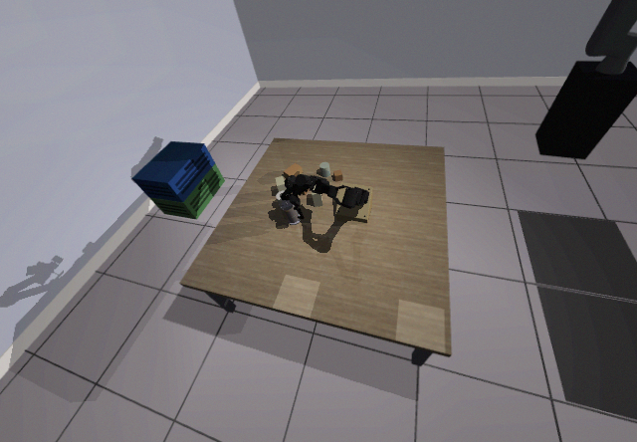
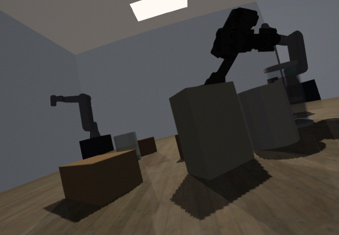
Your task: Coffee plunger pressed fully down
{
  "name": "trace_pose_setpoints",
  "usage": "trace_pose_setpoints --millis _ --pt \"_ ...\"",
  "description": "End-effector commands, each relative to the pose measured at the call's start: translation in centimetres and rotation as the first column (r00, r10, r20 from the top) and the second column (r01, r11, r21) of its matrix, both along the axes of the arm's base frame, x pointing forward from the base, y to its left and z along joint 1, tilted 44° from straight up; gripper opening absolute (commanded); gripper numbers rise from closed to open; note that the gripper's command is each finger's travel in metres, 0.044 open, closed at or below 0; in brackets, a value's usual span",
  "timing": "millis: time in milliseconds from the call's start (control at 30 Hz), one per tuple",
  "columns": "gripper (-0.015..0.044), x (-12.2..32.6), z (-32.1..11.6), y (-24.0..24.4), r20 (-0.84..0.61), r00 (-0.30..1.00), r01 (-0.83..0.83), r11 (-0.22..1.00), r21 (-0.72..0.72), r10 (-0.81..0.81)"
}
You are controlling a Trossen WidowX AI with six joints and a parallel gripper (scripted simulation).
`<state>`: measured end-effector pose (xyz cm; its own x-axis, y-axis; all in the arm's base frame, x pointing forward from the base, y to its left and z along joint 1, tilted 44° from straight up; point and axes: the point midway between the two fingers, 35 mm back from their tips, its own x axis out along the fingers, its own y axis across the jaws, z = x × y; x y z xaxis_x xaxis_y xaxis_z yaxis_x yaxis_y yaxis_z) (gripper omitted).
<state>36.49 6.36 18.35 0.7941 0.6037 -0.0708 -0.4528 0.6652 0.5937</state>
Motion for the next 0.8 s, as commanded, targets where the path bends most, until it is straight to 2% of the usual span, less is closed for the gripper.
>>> trace_pose_setpoints --millis 0,767 --pt "0.0122 -0.5 -2.0 1.6 -0.057 0.998 -0.037 0.999 0.012 0.038" --pt "0.0122 0.7 -2.2 2.1 -0.055 0.998 -0.038 0.999 0.013 0.038"
